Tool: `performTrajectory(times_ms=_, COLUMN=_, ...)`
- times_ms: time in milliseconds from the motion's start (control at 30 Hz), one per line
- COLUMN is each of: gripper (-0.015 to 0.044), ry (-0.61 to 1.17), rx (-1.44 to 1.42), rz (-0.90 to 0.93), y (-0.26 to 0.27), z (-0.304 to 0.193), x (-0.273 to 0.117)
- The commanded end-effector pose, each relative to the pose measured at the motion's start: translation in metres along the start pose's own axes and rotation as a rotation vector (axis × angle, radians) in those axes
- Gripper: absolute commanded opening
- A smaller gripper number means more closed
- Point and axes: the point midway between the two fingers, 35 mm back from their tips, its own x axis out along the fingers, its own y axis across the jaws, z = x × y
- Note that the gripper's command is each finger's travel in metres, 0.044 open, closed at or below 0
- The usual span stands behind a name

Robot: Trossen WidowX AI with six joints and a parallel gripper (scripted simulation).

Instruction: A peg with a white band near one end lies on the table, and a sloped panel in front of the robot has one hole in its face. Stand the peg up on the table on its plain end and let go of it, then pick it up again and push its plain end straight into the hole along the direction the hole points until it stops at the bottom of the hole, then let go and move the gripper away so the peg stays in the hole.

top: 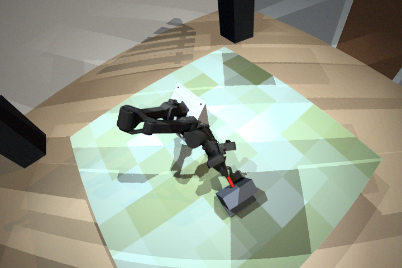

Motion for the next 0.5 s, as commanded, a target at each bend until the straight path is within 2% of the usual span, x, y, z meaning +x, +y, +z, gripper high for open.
performTrajectory(times_ms=0, gripper=0.0000, ry=-0.003, rx=-0.008, rz=0.003, y=0.0010, z=0.0014, x=0.0035)
performTrajectory(times_ms=467, gripper=0.0000, ry=-0.003, rx=-0.008, rz=0.003, y=0.0008, z=0.0010, x=0.0117)
